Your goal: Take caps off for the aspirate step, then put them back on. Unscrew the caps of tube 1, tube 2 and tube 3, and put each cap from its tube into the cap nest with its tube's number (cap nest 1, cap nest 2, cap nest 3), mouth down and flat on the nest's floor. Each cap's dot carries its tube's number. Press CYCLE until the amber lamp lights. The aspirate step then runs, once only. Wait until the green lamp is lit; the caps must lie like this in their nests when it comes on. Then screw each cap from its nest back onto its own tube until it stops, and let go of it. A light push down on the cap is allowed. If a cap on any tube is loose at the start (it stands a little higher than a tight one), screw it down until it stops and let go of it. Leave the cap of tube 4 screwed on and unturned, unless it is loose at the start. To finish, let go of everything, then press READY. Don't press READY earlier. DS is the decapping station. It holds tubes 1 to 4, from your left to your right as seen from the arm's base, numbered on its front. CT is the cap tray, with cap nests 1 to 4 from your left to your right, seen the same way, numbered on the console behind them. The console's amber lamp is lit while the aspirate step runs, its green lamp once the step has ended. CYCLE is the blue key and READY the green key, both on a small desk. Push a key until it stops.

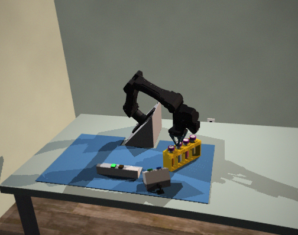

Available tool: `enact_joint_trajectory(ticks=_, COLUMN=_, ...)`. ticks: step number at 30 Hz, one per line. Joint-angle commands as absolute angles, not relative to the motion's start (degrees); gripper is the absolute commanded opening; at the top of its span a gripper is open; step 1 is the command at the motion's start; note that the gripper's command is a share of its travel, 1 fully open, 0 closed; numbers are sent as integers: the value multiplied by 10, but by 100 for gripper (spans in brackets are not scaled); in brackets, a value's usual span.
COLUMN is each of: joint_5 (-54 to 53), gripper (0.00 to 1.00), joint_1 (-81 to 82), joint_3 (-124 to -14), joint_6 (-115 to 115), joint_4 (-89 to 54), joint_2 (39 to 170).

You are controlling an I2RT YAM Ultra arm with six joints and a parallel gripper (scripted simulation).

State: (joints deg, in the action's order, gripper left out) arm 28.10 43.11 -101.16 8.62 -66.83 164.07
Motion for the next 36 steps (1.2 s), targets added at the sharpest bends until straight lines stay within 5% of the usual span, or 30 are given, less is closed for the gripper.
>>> enact_joint_trajectory(ticks=1, joint_5=281, gripper=0, joint_1=434, joint_3=-1013, joint_6=-5, joint_4=-665, joint_2=1635)
enact_joint_trajectory(ticks=20, joint_5=281, gripper=0, joint_1=434, joint_3=-1013, joint_6=-226, joint_4=-665, joint_2=1635)
enact_joint_trajectory(ticks=21, joint_5=281, gripper=49, joint_1=433, joint_3=-1012, joint_6=-226, joint_4=-664, joint_2=1636)
enact_joint_trajectory(ticks=36, joint_5=281, gripper=49, joint_1=434, joint_3=-1014, joint_6=-158, joint_4=-666, joint_2=1635)
